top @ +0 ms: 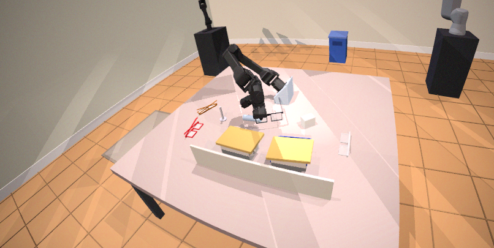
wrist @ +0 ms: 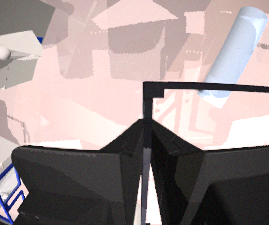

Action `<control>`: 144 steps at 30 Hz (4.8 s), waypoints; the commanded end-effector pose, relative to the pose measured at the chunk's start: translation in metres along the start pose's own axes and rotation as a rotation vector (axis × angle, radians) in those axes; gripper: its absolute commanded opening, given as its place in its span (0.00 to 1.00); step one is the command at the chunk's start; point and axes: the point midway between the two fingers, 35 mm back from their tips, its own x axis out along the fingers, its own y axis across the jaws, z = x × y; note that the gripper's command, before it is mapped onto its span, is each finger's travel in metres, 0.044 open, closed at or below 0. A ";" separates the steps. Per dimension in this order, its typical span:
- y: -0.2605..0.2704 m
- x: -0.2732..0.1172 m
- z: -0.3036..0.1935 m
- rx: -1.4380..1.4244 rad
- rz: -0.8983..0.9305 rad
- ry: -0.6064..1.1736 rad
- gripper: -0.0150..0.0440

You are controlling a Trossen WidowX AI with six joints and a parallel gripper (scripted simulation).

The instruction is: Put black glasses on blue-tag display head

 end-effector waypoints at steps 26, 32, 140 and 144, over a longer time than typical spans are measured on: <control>-0.004 0.027 0.000 -0.006 -0.008 -0.006 0.25; -0.005 0.032 0.000 -0.006 -0.009 -0.007 0.25; -0.018 0.018 -0.006 0.020 -0.009 -0.006 0.49; -0.019 0.025 -0.006 0.020 -0.010 -0.007 0.49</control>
